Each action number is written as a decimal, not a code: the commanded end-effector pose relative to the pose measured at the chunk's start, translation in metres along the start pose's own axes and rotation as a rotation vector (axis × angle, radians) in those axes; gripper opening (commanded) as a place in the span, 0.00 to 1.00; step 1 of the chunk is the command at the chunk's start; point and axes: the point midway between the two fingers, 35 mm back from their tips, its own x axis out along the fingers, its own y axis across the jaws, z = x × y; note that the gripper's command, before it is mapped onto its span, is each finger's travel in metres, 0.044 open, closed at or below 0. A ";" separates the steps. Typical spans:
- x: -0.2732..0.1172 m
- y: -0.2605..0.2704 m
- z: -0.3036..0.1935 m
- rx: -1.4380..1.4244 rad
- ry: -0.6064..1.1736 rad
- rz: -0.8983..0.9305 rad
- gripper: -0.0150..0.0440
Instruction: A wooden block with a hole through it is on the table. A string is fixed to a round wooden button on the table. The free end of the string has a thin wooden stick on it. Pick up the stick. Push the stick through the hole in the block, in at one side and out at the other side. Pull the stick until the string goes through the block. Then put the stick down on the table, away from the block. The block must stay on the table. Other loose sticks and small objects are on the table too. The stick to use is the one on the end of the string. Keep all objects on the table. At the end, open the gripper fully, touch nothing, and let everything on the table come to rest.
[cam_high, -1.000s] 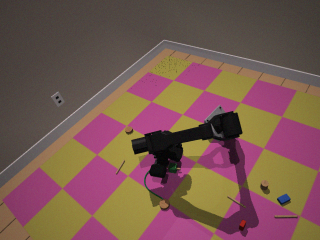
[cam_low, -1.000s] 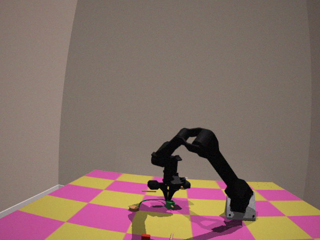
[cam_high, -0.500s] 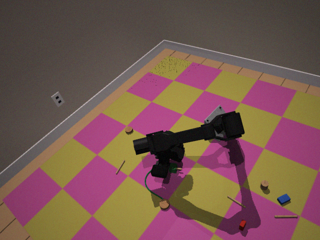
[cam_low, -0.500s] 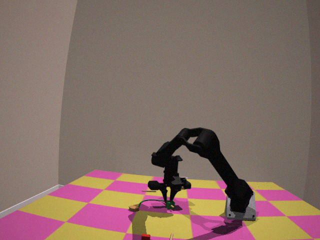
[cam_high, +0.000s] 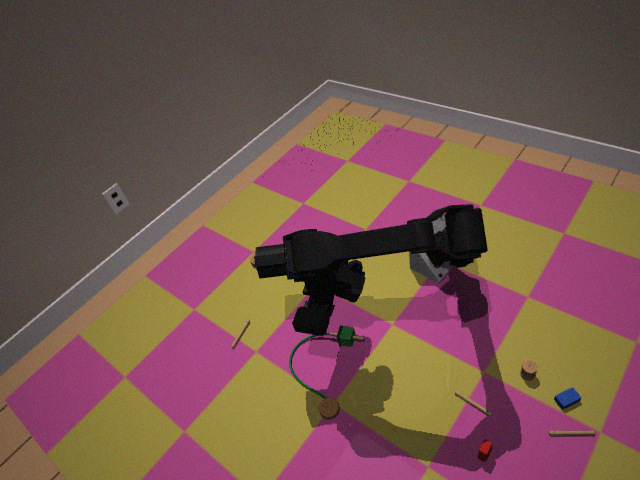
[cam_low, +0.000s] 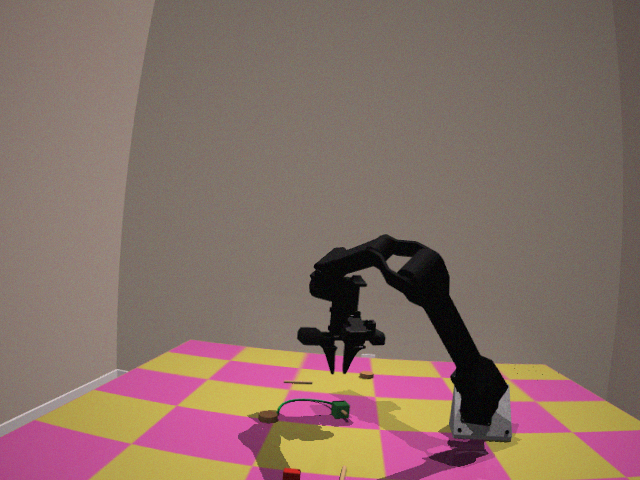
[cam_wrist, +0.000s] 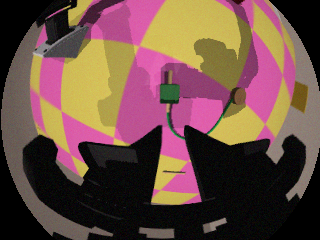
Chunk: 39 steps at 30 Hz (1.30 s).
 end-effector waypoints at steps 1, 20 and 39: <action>0.000 0.000 0.001 0.065 0.001 -0.001 0.46; -0.002 -0.001 0.033 1.755 -0.009 0.017 0.46; -0.002 -0.001 0.050 2.740 0.001 0.037 0.46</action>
